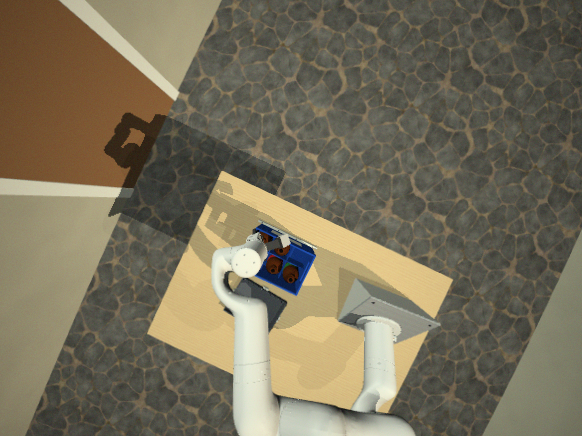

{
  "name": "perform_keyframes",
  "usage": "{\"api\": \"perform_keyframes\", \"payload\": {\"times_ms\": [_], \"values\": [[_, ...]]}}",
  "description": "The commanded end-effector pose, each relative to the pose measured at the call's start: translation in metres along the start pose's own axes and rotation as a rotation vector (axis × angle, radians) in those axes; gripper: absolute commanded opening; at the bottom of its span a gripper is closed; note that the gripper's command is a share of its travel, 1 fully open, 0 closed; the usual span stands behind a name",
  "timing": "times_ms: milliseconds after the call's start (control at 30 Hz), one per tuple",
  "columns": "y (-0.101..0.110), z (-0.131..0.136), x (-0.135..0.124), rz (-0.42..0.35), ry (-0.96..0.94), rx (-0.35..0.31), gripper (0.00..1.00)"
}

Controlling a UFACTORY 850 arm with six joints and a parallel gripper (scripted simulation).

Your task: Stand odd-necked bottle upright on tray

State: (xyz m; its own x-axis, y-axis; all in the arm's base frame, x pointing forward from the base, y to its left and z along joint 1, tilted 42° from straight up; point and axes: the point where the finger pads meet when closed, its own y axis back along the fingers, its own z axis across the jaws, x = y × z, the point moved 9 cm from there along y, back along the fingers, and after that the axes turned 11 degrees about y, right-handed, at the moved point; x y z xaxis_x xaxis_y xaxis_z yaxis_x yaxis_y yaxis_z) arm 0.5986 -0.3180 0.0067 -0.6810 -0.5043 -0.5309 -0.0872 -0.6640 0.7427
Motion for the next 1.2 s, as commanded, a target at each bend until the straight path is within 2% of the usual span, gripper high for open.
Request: {"api": "perform_keyframes", "payload": {"times_ms": [0,1033,1067,1167], "values": [[0.0013,-0.0004,-0.0003,0.0,0.001,0.002,0.0],[0.0013,-0.0004,-0.0003,0.0,0.001,0.002,0.0],[0.0013,-0.0004,-0.0003,0.0,0.001,0.002,0.65],[0.0013,-0.0004,-0.0003,0.0,0.001,0.002,0.65]]}}
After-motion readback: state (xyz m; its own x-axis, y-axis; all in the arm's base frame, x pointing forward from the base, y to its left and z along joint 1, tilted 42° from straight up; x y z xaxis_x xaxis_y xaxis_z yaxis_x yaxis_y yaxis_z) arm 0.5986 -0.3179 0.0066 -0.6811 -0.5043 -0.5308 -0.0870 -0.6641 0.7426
